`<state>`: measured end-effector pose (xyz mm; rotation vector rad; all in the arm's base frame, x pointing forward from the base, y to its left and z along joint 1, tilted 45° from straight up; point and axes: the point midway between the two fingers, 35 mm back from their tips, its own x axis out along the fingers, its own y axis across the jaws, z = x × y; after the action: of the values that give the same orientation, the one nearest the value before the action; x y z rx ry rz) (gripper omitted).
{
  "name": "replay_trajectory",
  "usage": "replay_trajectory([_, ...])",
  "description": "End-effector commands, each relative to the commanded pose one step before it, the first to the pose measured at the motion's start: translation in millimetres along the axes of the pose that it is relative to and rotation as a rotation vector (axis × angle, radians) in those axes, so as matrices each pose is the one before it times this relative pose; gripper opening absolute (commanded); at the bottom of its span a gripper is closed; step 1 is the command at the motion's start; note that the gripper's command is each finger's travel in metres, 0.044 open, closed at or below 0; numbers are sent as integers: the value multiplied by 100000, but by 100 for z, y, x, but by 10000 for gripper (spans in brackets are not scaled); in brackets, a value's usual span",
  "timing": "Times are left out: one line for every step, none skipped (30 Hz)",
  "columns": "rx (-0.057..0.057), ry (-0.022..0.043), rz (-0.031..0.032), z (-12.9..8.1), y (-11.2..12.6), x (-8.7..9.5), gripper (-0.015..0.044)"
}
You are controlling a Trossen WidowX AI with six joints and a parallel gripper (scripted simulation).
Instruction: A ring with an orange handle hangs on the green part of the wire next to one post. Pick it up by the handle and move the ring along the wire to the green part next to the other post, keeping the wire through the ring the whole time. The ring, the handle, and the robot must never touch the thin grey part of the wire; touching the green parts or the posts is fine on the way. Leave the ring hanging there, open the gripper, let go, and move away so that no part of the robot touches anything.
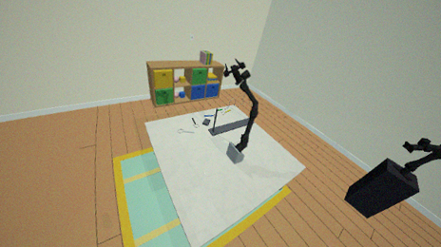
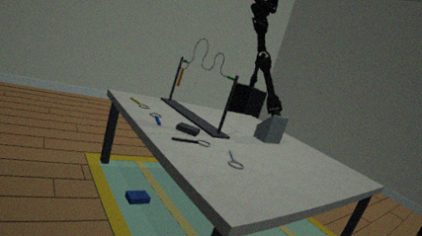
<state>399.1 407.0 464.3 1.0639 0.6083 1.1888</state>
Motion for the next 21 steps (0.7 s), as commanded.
replay_trajectory([-197,-103,-59,70,-31,-44,374])
replay_trajectory([-591,-308,-177,211,-94,-131,348])
replay_trajectory([-985,-512,-299,350,-159,-220,321])
replay_trajectory([-1378,-712,-427,487,-226,-309,295])
replay_trajectory([-1770,-908,-562,620,-298,-401,269])
replay_trajectory([-2158,-1095,-705,748,-374,-493,243])
replay_trajectory([-324,-2254,-579,888,-57,-634,216])
replay_trajectory([652,-2775,-458,929,122,-676,190])
replay_trajectory([646,-2779,-416,928,134,-668,164])
replay_trajectory([639,-2783,-373,928,146,-661,160])
replay_trajectory([633,-2785,-331,927,159,-653,160])
replay_trajectory([627,-2787,-288,925,171,-645,160])
replay_trajectory([620,-2788,-245,924,184,-637,160])
replay_trajectory([614,-2788,-201,922,197,-630,160])
replay_trajectory([607,-2788,-158,919,210,-622,160])
replay_trajectory([601,-2786,-114,917,222,-614,160])
replay_trajectory([594,-2784,-70,914,235,-607,160])
replay_trajectory([587,-2782,-26,910,248,-599,160])
replay_trajectory([581,-2778,19,907,261,-591,160])
replay_trajectory([574,-2774,63,903,274,-584,160])
replay_trajectory([568,-2769,108,898,287,-576,160])
